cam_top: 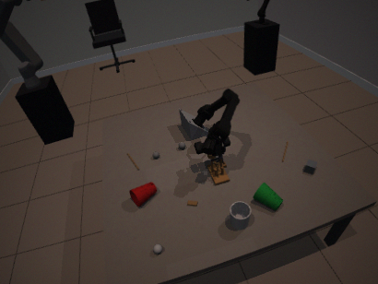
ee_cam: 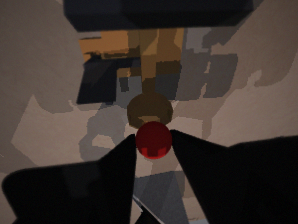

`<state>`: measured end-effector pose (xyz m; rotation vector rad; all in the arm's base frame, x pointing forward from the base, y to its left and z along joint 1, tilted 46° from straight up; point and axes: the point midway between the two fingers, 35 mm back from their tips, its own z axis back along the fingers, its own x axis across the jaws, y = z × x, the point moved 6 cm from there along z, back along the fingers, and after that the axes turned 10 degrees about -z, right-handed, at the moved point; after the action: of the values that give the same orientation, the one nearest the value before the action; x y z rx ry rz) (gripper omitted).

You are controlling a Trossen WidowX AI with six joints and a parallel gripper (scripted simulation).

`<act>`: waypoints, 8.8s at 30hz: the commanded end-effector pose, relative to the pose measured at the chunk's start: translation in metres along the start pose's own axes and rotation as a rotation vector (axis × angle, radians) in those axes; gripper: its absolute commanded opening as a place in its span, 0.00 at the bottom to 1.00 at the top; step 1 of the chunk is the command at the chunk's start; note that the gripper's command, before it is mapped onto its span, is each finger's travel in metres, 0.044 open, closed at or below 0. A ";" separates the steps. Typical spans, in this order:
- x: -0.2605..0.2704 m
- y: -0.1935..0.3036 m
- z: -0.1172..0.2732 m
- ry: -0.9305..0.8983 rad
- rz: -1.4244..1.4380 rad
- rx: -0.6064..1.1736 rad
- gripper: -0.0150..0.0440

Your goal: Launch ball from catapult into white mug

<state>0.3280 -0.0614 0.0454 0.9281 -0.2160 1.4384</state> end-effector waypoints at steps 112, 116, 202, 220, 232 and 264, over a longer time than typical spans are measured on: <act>0.004 -0.145 0.212 -0.232 0.100 -1.133 0.25; 0.004 -0.145 0.212 -0.232 0.100 -1.133 0.25; 0.107 0.046 0.018 0.880 1.332 0.188 0.25; 0.108 0.033 -0.010 0.880 1.333 0.187 0.25; 0.109 0.027 -0.028 0.879 1.334 0.186 0.25; 0.110 0.016 -0.077 0.876 1.335 0.185 0.25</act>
<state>0.3043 0.0658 0.0784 0.0842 -0.0064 2.9925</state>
